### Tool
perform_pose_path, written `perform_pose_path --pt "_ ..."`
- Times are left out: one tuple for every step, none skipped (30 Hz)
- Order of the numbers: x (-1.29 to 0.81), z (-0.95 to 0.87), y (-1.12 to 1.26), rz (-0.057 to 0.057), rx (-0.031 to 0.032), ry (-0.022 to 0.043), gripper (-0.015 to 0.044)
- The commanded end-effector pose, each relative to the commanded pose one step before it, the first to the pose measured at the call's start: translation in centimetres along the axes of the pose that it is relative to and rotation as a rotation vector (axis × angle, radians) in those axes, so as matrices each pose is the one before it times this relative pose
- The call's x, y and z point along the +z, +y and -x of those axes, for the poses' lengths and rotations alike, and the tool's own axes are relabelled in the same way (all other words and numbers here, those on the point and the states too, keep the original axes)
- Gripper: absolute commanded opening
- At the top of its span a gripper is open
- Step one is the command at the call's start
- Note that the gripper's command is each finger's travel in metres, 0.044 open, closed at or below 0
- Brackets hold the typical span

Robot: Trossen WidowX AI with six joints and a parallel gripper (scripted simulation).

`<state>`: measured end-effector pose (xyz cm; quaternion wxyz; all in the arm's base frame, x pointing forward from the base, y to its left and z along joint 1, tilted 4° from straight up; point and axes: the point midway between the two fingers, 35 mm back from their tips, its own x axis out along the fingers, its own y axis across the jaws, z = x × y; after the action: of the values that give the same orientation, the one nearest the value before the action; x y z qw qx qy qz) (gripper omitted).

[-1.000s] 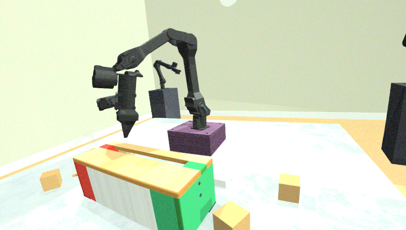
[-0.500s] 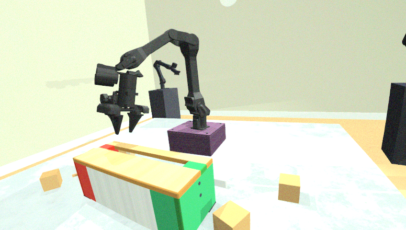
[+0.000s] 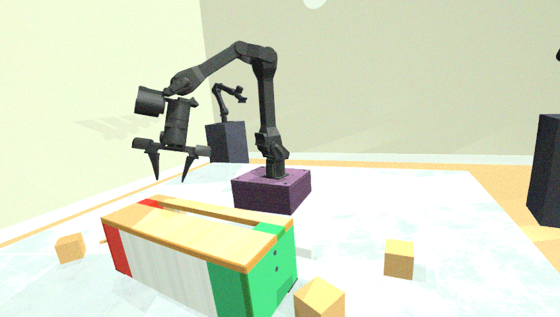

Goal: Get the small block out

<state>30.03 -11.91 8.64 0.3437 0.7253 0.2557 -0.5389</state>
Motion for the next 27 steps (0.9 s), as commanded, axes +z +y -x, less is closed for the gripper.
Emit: perform_pose_path --pt "0.95 0.769 -0.374 -0.8081 0.00054 0.10313 0.0285" --pt "0.0 0.0 0.0 0.0 0.0 0.0 0.0285" --pt "0.0 0.0 0.0 0.0 0.0 0.0 0.0285" --pt "0.0 0.0 0.0 0.0 0.0 0.0 0.0285" --pt "0.0 0.0 0.0 0.0 0.0 0.0 0.0285" --pt "0.0 0.0 0.0 0.0 0.0 0.0 0.0285" --pt "0.0 0.0 0.0 0.0 0.0 0.0 0.0285" --pt "0.0 0.0 0.0 0.0 0.0 0.0 0.0285" --pt "0.0 0.0 0.0 0.0 0.0 0.0 0.0285" --pt "0.0 0.0 0.0 0.0 0.0 0.0 0.0285" --pt "0.0 0.0 0.0 0.0 0.0 0.0 0.0285" --pt "0.0 0.0 0.0 0.0 0.0 0.0 0.0285" --pt "0.0 0.0 0.0 0.0 0.0 0.0 0.0285" --pt "0.0 0.0 0.0 0.0 0.0 0.0 0.0285" --pt "0.0 0.0 0.0 0.0 0.0 0.0 0.0285" --pt "0.0 0.0 0.0 0.0 0.0 0.0 0.0285" --pt "0.0 0.0 0.0 0.0 0.0 0.0 0.0285" --pt "0.0 0.0 0.0 0.0 0.0 0.0 0.0285" --pt "0.0 0.0 0.0 0.0 0.0 0.0 0.0285" --pt "0.052 -0.258 0.026 0.0 0.00002 0.00004 0.0285" --pt "0.17 -0.769 0.069 0.0 0.00004 0.0001 0.0285" --pt "0.326 -1.259 0.081 0.0 0.00004 0.00013 0.0285" --pt "0.509 -1.612 0.044 0.0 0.0 0.00009 0.0285" --pt "0.607 -1.58 -0.027 0.0 -0.00006 -0.00001 0.0285" --pt "0.675 -1.477 -0.094 0.0 -0.00012 -0.0001 0.0285" --pt "0.56 -1.067 -0.115 -0.0001 -0.00012 -0.00013 0.0285" --pt "0.355 -0.618 -0.086 0.0 -0.00009 -0.0001 0.0285"
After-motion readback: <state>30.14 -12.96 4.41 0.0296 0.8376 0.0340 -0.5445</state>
